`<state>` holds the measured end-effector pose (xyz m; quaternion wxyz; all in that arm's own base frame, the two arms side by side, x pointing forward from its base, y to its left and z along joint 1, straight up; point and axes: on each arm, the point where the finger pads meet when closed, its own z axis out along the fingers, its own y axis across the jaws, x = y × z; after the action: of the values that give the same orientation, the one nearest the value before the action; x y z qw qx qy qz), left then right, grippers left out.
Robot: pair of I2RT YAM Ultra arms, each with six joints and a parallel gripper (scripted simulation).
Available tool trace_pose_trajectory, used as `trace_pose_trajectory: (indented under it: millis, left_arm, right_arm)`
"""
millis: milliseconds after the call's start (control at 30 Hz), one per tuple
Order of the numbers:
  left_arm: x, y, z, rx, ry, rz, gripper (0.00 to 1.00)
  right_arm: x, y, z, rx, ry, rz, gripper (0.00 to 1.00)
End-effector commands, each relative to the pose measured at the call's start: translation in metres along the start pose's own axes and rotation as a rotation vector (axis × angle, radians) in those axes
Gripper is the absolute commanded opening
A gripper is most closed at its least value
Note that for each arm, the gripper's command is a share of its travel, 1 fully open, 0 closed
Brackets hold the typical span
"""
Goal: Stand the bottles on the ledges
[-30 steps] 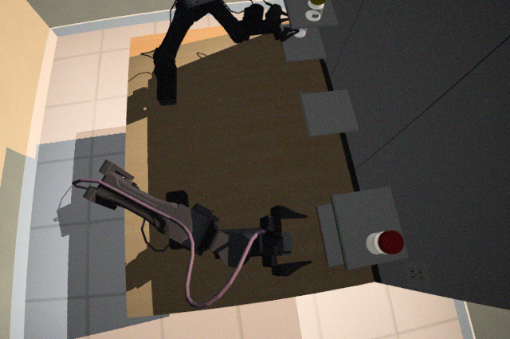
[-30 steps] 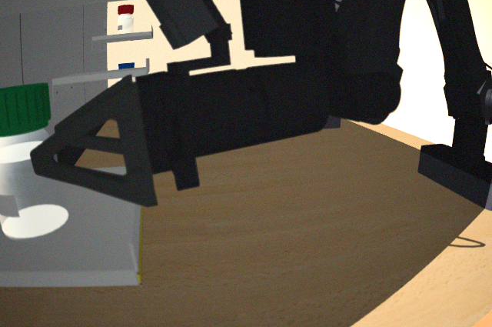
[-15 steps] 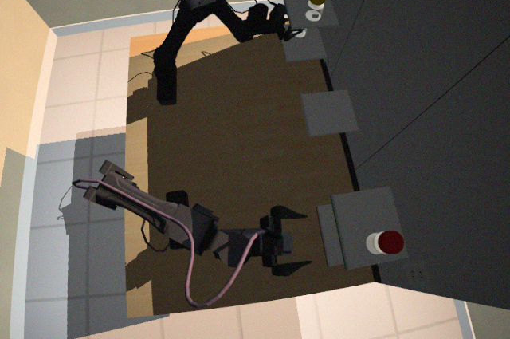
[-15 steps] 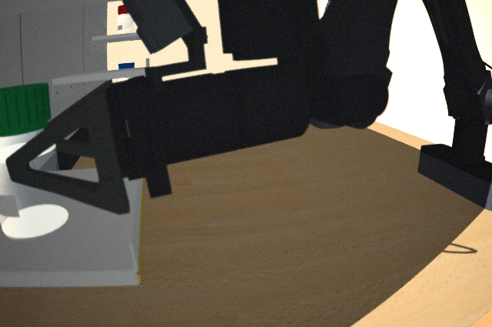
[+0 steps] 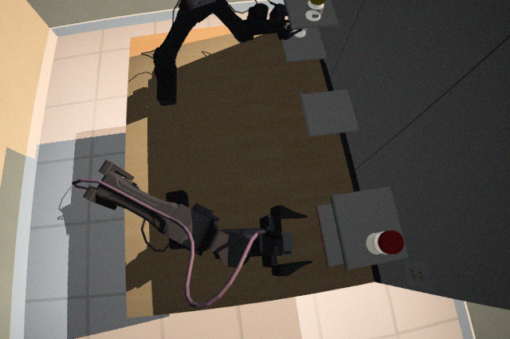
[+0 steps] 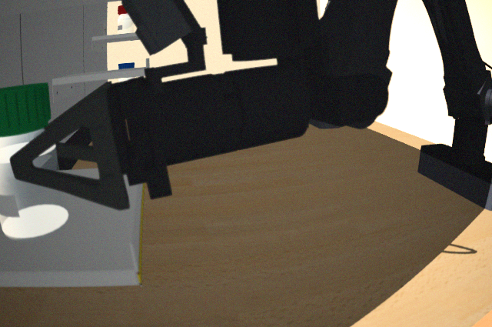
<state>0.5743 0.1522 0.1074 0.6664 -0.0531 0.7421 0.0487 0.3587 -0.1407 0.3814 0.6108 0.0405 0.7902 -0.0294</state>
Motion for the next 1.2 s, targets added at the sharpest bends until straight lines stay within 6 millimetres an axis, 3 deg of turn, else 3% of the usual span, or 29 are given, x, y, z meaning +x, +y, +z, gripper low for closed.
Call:
trace_pose_trajectory:
  millis: [0,400,567,600,633,667,800,1167]
  left_arm:
    - [-0.010,-0.001,0.002,0.003,-0.020,-0.003,0.64]
    - [-0.010,-0.001,0.001,0.003,-0.021,-0.002,0.47]
    - [-0.010,-0.001,0.001,0.003,-0.021,-0.002,0.47]
    - [-0.010,-0.001,0.001,0.003,-0.021,-0.002,0.35]
    - [-0.010,-0.001,0.001,0.003,-0.021,-0.002,0.47]
    - [-0.010,-0.001,0.001,0.003,-0.021,-0.002,0.50]
    - [-0.015,0.000,0.000,0.002,-0.029,0.000,0.50]
    - [0.018,0.019,-0.013,-0.058,0.066,-0.017,0.50]
  right_arm:
    - [-0.012,-0.002,-0.004,0.006,-0.027,-0.014,1.00]
    - [-0.012,-0.002,-0.004,0.006,-0.027,-0.014,1.00]
    - [-0.012,-0.002,-0.004,0.006,-0.027,-0.014,1.00]
    - [-0.012,-0.002,-0.004,0.006,-0.027,-0.014,1.00]
    - [-0.012,-0.002,-0.004,0.006,-0.027,-0.014,1.00]
    - [-0.012,-0.002,-0.004,0.006,-0.027,-0.014,1.00]
    - [-0.012,-0.002,-0.004,0.006,-0.027,-0.014,1.00]
    - [-0.012,-0.002,-0.004,0.006,-0.027,-0.014,1.00]
